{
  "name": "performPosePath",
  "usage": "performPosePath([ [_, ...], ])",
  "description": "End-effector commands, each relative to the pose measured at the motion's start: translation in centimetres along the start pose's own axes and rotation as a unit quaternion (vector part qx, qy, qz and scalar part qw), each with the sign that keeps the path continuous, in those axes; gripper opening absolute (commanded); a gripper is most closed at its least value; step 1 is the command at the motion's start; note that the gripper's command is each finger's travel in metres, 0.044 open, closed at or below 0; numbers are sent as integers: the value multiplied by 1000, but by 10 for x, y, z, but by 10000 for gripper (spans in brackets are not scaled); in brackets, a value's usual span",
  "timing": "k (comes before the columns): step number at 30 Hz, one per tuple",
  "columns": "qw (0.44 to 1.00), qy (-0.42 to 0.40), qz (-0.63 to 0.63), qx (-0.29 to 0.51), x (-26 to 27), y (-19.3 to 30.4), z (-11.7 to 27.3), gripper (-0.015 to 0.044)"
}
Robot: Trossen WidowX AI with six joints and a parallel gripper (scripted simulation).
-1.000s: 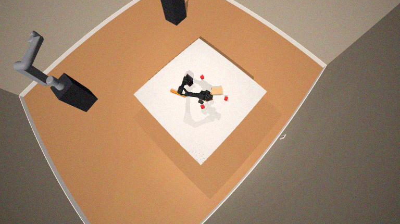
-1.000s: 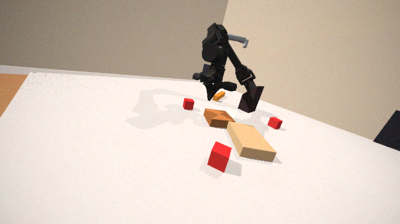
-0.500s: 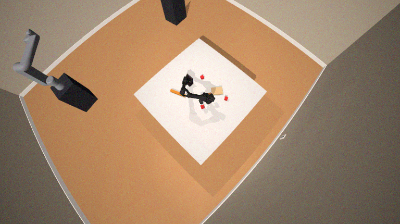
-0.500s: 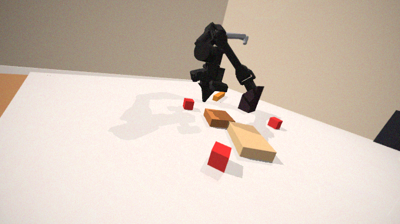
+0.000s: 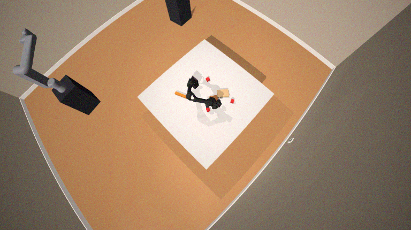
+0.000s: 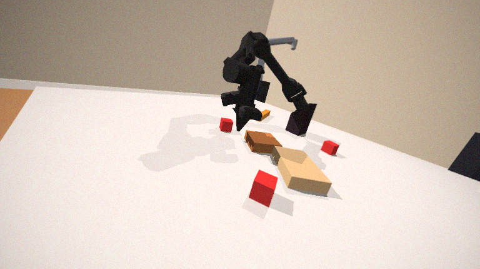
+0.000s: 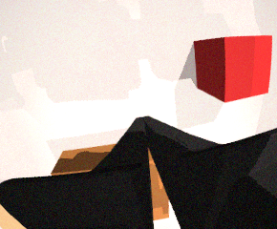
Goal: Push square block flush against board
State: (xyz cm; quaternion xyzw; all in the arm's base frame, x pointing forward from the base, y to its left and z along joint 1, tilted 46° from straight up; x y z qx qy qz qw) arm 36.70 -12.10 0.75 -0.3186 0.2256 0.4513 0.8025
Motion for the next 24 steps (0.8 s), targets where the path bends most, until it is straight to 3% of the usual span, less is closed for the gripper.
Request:
performPosePath([
  [1, 1000, 7, -4, 6, -1, 5, -24, 0],
  [24, 1000, 6, -4, 7, 3, 17, -24, 0],
])
Point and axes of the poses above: the point midway between the two fingers, 35 mm back from their tips, its own z axis back along the fingers, its own x axis across the jaws, y = z × x, the point moved 1 cm from there along z, back along the fingers, and after that the axes turned 9 degrees about z, right-handed, at the moved point
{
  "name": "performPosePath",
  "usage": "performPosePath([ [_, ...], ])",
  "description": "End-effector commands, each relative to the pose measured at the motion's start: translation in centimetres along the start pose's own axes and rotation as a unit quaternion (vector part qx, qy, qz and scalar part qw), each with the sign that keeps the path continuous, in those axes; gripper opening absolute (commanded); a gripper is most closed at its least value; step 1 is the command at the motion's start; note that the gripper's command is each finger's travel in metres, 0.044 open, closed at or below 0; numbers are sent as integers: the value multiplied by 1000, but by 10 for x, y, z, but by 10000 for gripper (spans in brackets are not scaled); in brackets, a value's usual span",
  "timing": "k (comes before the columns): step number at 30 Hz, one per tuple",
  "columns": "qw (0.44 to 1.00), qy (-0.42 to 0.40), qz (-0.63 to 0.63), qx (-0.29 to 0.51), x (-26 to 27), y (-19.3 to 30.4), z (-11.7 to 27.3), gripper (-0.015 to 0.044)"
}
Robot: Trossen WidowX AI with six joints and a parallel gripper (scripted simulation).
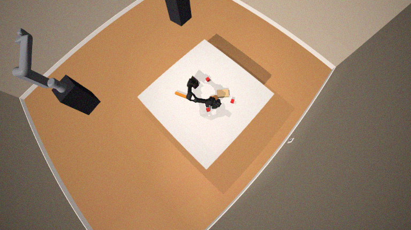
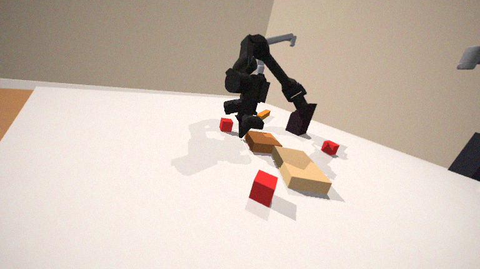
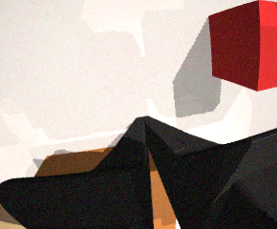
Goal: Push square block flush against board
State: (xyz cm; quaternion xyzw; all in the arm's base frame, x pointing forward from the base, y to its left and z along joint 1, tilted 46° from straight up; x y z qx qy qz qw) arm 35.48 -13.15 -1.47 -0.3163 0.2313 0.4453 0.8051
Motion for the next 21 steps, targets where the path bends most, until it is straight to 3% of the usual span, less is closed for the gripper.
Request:
performPosePath([
  [1, 1000, 1, 0, 0, 1, 5, 0, 0],
  [21, 1000, 1, 0, 0, 4, 18, 0, 0],
])
Point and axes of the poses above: the point midway between the two fingers, 35 mm back from their tips, its own z axis back along the fingers, its own x axis across the jaws, y = z × x, the point moved 1 cm from there along z, back along the fingers, and after that the axes turned 9 degrees about z, right-handed, at the moved point
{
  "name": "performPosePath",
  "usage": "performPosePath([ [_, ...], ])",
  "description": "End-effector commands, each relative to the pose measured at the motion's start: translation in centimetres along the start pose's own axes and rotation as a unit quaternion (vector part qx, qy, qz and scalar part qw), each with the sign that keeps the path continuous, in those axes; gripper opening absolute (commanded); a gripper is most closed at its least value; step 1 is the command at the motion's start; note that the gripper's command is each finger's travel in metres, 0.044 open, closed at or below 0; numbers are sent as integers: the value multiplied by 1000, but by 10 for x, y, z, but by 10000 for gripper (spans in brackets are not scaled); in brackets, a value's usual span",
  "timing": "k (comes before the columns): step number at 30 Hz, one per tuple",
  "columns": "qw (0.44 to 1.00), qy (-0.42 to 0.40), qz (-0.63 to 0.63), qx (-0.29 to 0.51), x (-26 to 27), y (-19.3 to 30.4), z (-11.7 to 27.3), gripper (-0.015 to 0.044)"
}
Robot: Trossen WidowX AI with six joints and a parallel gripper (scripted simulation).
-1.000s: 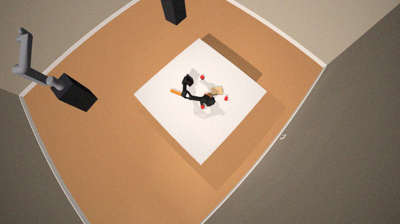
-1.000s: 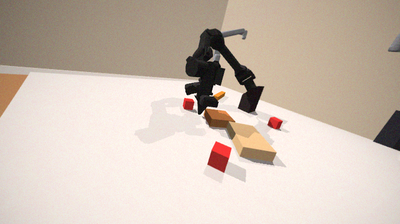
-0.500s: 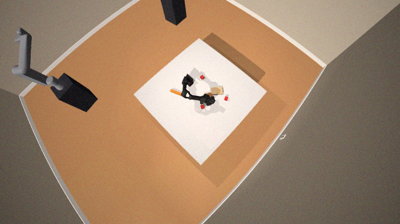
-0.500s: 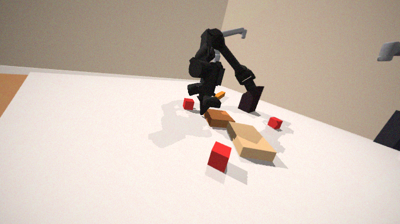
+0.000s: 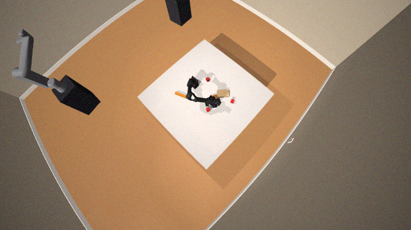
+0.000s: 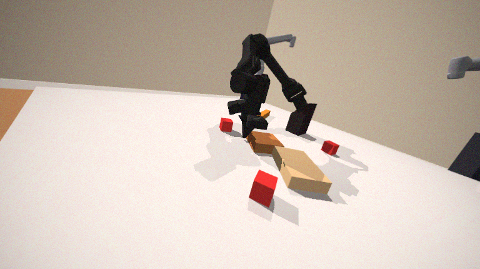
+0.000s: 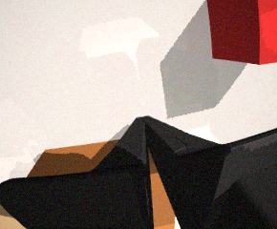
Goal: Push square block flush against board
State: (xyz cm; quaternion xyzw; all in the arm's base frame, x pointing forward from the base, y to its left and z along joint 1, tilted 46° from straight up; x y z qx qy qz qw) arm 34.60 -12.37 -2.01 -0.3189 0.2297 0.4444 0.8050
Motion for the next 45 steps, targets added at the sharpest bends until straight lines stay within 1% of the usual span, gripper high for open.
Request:
performPosePath([
  [1, 1000, 1, 2, 3, 1, 7, -1, 0],
  [45, 1000, 0, 2, 4, 9, 37, -1, 0],
])
Point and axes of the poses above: the point midway between the two fingers, 35 mm back from their tips, its own z axis back along the fingers, its own x axis across the jaws, y = z × x, the point moved 1 cm from there along z, back along the fingers, and after that the axes turned 9 degrees about z, right-handed, at the moved point
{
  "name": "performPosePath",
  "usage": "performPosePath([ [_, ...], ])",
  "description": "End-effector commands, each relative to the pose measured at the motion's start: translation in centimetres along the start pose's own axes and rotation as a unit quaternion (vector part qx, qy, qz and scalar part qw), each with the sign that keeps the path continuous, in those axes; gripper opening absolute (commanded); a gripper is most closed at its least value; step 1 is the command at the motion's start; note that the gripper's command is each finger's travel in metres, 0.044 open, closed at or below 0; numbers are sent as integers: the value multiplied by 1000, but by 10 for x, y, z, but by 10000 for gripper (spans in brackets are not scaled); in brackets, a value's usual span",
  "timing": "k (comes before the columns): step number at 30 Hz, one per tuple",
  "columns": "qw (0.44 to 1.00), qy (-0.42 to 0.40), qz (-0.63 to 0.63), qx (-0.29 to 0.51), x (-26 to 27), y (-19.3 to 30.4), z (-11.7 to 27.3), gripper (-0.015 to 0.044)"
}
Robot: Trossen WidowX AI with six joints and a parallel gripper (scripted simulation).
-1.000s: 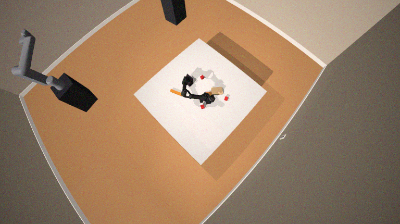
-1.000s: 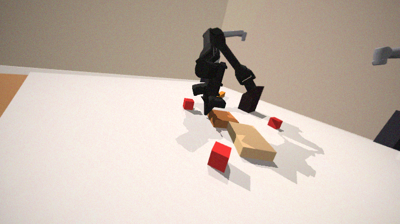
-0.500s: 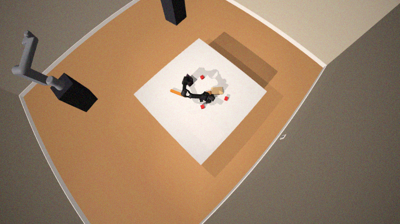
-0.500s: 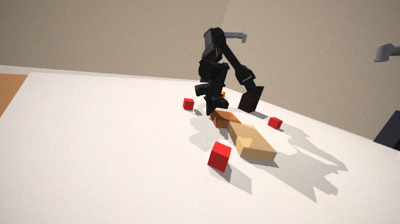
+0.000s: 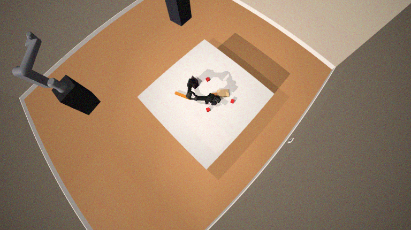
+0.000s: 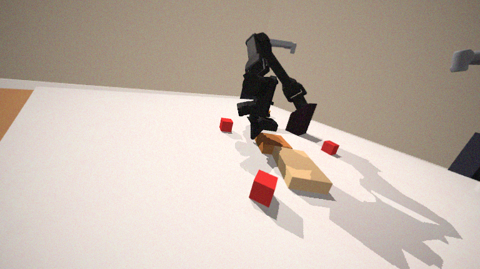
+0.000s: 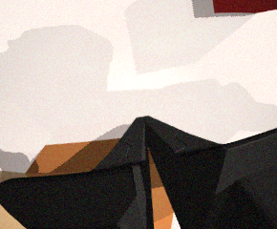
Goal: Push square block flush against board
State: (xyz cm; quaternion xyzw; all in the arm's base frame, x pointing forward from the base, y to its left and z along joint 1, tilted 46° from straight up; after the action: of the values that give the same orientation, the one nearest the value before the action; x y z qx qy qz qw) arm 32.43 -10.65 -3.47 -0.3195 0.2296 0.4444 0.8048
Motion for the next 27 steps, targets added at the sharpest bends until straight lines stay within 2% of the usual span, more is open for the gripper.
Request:
performPosePath([
  [1, 1000, 0, 2, 4, 1, 7, -1, 0],
  [27, 1000, 0, 2, 4, -2, -22, -2, 0],
])
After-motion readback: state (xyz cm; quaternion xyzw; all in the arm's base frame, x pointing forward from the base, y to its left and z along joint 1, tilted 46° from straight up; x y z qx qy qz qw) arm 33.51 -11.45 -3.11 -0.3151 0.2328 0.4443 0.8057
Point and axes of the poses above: the point midway between the two fingers, 35 mm back from their tips, its own z axis back along the fingers, its own x axis across the jaws, y = z × x, the point moved 1 cm from there along z, back along the fingers, and after that the axes turned 9 degrees about z, right-handed, at the moved point
